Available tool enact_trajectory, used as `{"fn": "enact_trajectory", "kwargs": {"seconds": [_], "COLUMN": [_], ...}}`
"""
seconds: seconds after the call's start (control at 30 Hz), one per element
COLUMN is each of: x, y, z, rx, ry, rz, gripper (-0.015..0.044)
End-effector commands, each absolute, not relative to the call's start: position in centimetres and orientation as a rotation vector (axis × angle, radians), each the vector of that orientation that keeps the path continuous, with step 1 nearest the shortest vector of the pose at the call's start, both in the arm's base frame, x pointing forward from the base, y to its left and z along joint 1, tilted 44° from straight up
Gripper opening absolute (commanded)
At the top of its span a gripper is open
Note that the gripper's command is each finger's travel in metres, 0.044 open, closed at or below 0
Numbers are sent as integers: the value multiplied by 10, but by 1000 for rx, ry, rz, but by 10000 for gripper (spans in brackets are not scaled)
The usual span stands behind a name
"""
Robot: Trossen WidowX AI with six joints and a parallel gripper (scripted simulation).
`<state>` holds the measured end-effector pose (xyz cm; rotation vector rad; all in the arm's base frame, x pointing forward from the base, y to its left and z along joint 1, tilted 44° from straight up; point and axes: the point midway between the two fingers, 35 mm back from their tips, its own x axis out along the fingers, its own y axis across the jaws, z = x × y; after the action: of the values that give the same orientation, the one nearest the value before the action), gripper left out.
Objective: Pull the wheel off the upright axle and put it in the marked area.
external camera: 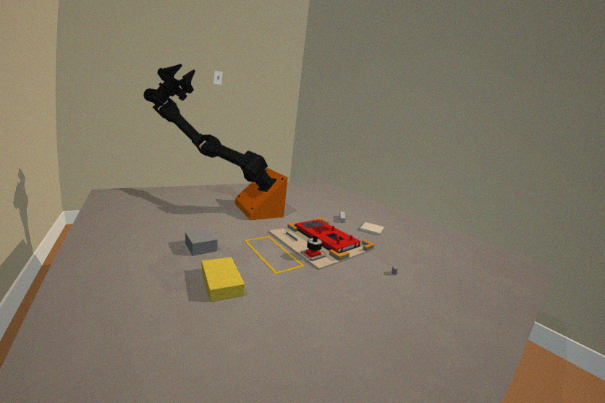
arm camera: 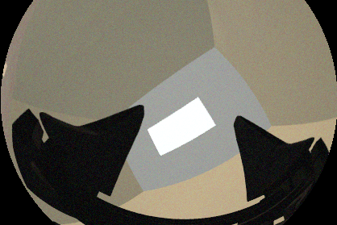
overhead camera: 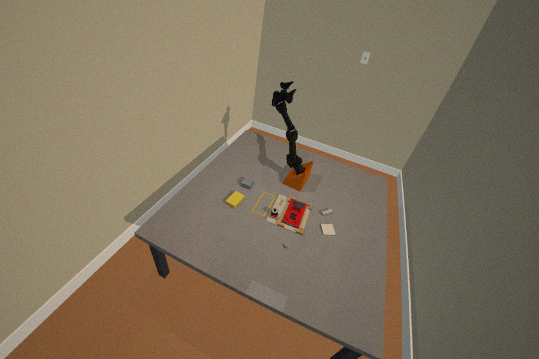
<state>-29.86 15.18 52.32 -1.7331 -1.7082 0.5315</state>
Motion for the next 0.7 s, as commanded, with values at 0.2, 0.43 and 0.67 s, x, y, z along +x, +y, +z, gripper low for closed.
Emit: {"fn": "enact_trajectory", "kwargs": {"seconds": [0.2,0.43,0.67], "x": [-242,-190,-130], "y": [147,142,135], "z": [562,590,610], "rx": [-1507,-1291,-1084], "ry": [-1490,-1280,-1081], "rz": [640,691,740], "gripper": [300,300,300]}}
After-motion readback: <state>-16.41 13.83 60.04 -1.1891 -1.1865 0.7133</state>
